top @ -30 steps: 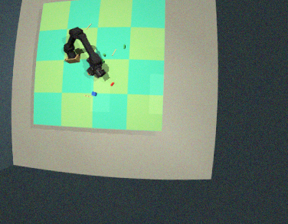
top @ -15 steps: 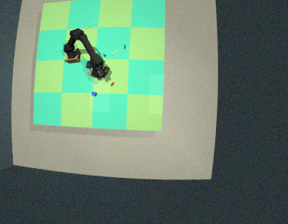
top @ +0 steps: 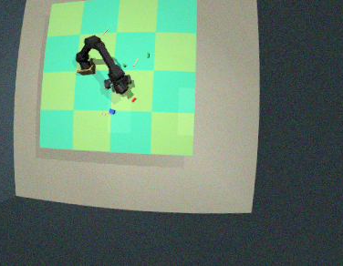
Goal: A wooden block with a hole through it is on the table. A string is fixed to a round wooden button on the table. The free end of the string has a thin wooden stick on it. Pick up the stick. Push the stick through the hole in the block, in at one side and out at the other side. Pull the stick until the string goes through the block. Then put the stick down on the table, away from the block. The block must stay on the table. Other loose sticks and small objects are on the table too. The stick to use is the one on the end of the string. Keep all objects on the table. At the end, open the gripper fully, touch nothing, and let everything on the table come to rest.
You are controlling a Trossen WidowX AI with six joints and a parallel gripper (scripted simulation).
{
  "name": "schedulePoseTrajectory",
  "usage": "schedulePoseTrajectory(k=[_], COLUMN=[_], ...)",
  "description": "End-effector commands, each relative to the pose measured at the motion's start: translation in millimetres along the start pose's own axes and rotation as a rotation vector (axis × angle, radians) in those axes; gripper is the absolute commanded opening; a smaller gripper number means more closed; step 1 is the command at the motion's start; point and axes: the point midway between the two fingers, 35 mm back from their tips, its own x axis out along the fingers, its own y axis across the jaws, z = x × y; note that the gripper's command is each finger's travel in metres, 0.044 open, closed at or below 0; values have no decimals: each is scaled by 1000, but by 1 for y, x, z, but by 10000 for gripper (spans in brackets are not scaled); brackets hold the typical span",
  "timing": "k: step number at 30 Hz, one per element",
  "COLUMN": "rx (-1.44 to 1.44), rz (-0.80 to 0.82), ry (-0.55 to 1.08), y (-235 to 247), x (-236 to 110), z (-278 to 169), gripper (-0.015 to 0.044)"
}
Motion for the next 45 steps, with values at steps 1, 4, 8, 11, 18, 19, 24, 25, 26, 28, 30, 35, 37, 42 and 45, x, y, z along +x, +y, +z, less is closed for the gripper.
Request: schedulePoseTrajectory(k=[1, 4, 8, 11, 18, 19, 24, 25, 26, 28, 30, 35, 37, 42, 45], rx=[-136, -245, -390, -498, -753, -789, -971, -1007, -1043, -1116, -1188, -1369, -1441, -1622, -1730], rz=[7, 9, 10, 10, 8, 7, 3, 1, 0, -2, -5, -13, -17, -29, -37], ry=[-9, -15, -23, -29, -46, -48, -60, -63, -65, -69, -73, -84, -88, -98, -103], y=[4, 6, 9, 11, 15, 16, 19, 20, 21, 22, 23, 26, 28, 31, 33], x=[-1, -2, -3, -3, -5, -5, -6, -6, -6, -7, -7, -8, -8, -9, -10], z=[5, 8, 11, 14, 20, 21, 26, 27, 27, 29, 31, 35, 36, 41, 43], gripper=[0, 0, 0, 0, 0, 0, 0, 0, 0, 0, 0, 0, 0, 0, 0])
